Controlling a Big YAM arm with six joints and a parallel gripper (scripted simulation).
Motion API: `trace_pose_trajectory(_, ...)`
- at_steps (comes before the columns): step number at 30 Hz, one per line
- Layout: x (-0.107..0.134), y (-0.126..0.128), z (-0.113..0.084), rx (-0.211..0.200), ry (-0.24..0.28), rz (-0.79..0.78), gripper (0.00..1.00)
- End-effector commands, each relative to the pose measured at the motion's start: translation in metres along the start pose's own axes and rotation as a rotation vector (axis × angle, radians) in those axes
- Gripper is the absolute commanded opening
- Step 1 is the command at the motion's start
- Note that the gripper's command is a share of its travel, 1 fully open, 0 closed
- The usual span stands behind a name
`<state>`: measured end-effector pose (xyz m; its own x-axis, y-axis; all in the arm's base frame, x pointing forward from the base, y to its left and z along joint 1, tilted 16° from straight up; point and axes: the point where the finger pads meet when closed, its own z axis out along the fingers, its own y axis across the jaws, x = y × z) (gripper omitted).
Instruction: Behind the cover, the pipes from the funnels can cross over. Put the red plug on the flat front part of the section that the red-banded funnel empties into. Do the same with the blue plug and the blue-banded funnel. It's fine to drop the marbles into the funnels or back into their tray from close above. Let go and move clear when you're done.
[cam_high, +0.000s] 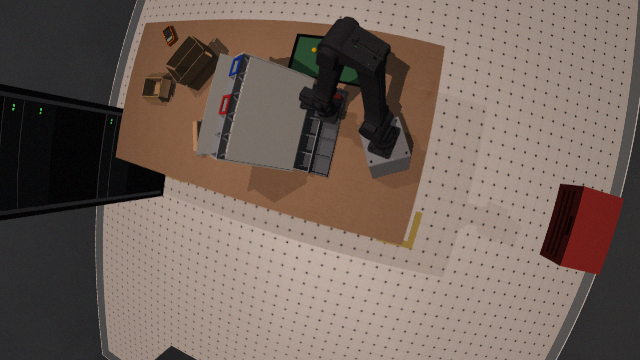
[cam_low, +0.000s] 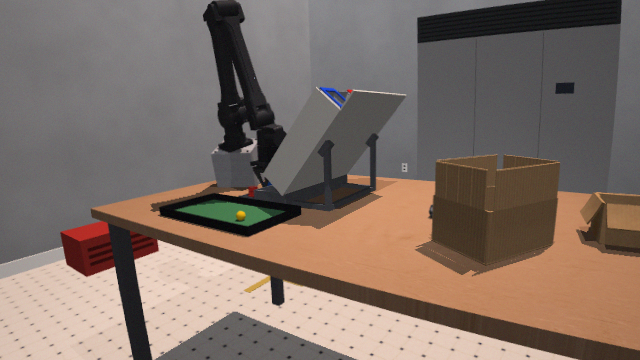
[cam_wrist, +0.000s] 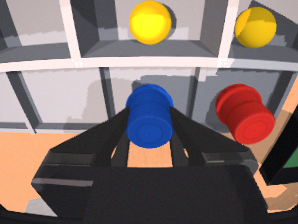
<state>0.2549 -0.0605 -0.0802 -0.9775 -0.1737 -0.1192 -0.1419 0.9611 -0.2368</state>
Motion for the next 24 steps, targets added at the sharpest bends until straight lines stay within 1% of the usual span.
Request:
trace_pose_trajectory(1, -0.0066, -0.0046, -0.0025, 0.007, -0.029, 0.005, 0.00)
trace_pose_trajectory(6, -0.0066, -0.0046, -0.0025, 0.007, -0.029, 0.005, 0.00)
trace_pose_trajectory(7, -0.0066, -0.0046, -0.0025, 0.007, -0.029, 0.005, 0.59)
trace_pose_trajectory(24, -0.0066, -0.0046, -0.0025, 0.007, -0.029, 0.005, 0.59)
